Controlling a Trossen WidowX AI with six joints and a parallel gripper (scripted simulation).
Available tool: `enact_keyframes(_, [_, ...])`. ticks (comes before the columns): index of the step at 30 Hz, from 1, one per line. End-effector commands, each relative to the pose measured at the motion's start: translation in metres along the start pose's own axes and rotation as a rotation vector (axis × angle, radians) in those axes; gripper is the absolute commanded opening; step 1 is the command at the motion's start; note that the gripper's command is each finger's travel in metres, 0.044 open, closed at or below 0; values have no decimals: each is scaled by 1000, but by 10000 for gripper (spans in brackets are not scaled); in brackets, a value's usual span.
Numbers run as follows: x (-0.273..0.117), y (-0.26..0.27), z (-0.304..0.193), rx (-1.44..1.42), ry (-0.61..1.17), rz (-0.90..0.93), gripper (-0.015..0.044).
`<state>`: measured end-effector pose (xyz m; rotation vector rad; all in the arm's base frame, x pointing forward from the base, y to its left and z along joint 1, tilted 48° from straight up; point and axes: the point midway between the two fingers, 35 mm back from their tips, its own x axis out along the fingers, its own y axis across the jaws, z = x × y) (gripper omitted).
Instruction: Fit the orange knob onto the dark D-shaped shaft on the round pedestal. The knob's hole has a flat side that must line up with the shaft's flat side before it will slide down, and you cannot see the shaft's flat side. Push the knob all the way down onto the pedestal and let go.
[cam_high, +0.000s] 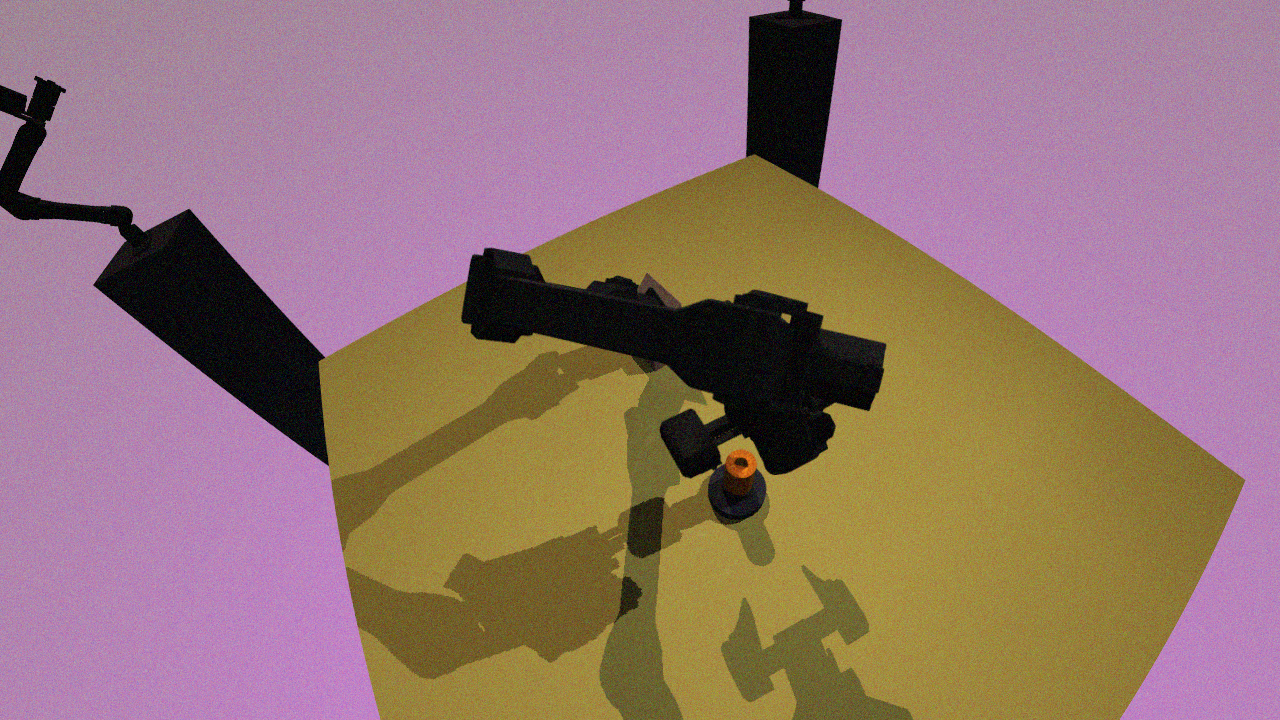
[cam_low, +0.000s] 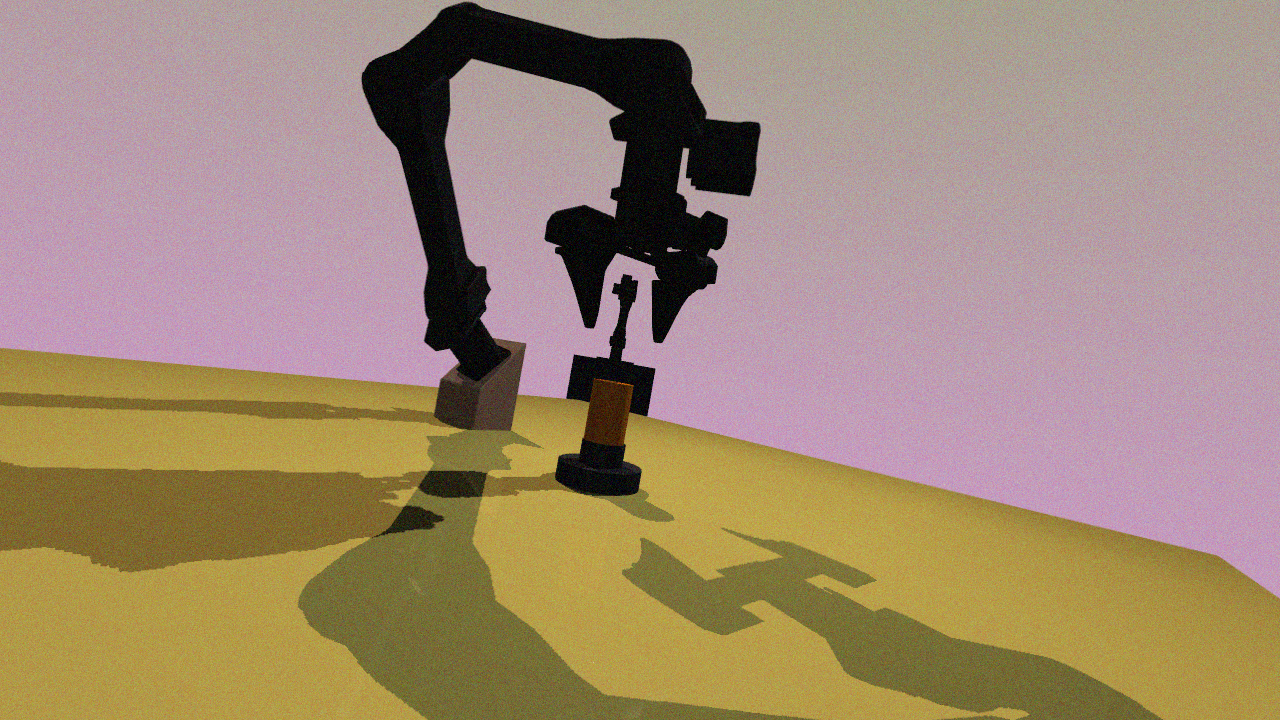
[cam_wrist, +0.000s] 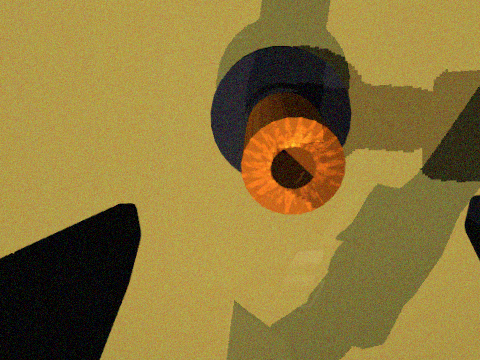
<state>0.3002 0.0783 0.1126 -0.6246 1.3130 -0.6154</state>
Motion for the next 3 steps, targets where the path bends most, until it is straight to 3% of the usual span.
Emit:
enact_keyframes(1, [0, 0, -1, 2, 21, -6, 440])
enact_keyframes(3, [0, 0, -1, 2, 21, -6, 440])
